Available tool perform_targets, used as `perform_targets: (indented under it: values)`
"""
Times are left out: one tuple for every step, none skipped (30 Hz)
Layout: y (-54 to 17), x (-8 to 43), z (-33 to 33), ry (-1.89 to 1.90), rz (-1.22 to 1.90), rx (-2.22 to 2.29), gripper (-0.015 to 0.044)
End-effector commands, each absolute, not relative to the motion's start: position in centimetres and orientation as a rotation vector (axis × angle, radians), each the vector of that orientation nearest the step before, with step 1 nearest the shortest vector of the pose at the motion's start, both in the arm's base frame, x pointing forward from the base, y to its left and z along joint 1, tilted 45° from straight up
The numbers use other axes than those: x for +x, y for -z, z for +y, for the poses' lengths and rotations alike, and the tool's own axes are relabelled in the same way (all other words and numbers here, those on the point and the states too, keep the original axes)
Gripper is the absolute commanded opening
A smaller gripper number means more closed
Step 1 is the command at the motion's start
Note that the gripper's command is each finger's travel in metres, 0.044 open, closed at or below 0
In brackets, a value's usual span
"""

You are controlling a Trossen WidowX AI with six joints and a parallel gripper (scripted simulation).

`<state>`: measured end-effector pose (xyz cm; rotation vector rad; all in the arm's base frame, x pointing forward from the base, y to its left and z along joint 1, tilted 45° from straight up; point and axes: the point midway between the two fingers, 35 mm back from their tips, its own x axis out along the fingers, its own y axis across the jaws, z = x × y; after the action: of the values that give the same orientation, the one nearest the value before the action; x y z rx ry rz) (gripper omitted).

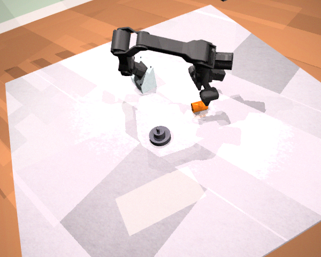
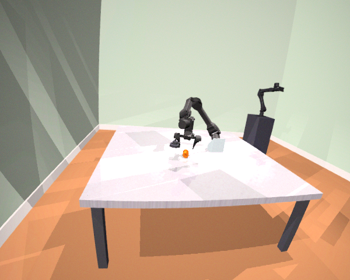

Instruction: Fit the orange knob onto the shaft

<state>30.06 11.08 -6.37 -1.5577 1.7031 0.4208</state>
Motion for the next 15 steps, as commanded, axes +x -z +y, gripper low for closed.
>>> perform_targets:
  values:
    - [6.9, 29.9, 10.5, -0.422, 1.713, -1.565, 0.044]
    - [6.9, 29.9, 10.5, -0.422, 1.713, -1.565, 0.044]
    - [7.0, 29.9, 10.4, -0.422, 1.713, -1.565, 0.044]
    - [7.1, 29.9, 10.3, -0.422, 1.713, -1.565, 0.044]
    - [7.2, 29.9, 10.2, -0.422, 1.713, -1.565, 0.044]
    - [7.3, 30.0, 10.1, -0.422, 1.713, -1.565, 0.044]
    - [7.5, 30.0, 10.0, -0.422, 1.713, -1.565, 0.044]
    - [7.6, 30.0, 9.9, -0.422, 1.713, -1.565, 0.044]
    - [7.7, 30.0, 9.7, -0.422, 1.713, -1.565, 0.044]
    - [7.8, 30.0, 9.6, -0.422, 1.713, -1.565, 0.044]
    - [7.9, 30.0, 9.5, -0.422, 1.713, -1.565, 0.044]
    - [8.1, 30.0, 9.4, -0.422, 1.713, -1.565, 0.044]
    - [8.2, 30.1, 9.3, -0.422, 1.713, -1.565, 0.044]
    - [8.3, 30.1, 9.2, -0.422, 1.713, -1.565, 0.044]
    - [8.4, 30.1, 9.1, -0.422, 1.713, -1.565, 0.044]
